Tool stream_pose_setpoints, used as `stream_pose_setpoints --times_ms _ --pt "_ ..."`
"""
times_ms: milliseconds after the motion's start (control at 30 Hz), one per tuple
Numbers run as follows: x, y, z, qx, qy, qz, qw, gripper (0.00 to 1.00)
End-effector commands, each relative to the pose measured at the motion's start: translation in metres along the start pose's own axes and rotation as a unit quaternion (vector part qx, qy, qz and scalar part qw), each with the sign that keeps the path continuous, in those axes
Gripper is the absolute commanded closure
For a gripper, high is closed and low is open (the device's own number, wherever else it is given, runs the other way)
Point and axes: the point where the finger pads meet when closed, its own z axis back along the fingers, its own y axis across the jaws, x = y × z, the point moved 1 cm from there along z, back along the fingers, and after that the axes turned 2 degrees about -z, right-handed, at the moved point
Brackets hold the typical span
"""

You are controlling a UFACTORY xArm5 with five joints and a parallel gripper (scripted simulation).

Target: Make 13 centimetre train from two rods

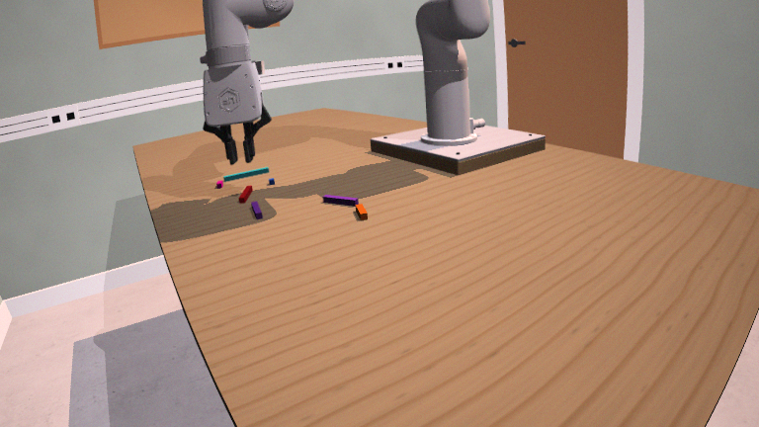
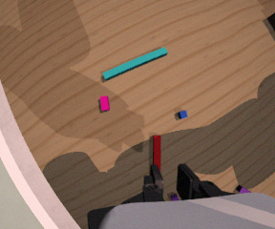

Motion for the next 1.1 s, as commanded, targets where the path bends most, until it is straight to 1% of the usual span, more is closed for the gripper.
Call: stream_pose_setpoints --times_ms 0,200,1067 --pt "0.0 -0.001 -0.002 -0.002 -0.001 0.004 1.0 0.76" --pt "0.0 -0.001 -0.006 -0.002 -0.001 0.009 1.0 0.76" --pt "-0.001 -0.002 -0.041 -0.002 -0.001 0.009 1.0 0.76"
